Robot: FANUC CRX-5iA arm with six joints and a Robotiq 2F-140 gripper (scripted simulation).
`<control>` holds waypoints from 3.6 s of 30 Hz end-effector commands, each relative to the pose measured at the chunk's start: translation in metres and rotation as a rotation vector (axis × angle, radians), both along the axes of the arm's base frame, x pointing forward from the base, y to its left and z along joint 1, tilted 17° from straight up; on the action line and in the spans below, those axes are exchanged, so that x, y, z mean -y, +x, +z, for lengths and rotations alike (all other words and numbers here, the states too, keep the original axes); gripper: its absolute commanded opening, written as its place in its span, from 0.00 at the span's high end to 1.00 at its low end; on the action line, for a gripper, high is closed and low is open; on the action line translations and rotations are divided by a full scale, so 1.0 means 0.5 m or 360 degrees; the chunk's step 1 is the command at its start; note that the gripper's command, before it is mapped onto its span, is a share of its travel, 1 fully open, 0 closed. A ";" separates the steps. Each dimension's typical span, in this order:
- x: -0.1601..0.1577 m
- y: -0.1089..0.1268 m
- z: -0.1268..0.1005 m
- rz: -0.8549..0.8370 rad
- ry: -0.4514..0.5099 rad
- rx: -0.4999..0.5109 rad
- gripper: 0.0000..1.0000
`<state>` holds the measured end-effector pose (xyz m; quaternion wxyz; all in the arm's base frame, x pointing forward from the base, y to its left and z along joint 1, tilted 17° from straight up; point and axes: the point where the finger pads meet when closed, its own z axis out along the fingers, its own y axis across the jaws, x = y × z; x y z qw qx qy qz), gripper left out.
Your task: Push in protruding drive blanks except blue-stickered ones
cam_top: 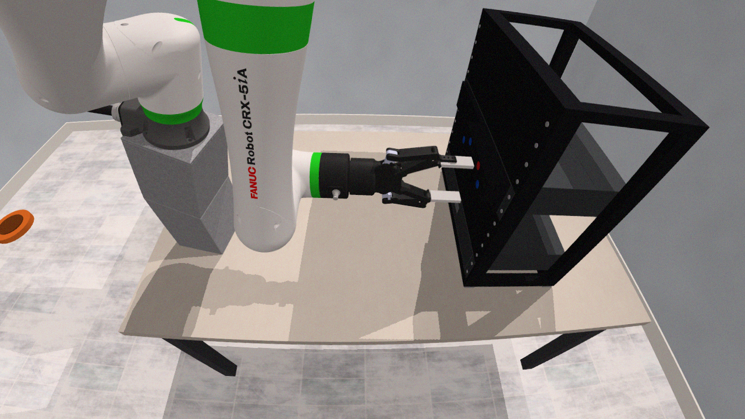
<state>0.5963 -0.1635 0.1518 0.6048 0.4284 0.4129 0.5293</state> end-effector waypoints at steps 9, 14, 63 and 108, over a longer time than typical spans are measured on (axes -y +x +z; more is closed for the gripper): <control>0.000 0.000 0.000 0.0000 0.0000 0.0000 1.00; 0.000 0.000 0.000 0.0000 0.0000 0.0000 1.00; -0.052 0.038 0.020 0.0000 0.0000 0.0000 1.00; -0.051 0.057 0.026 0.0000 0.0000 0.0000 1.00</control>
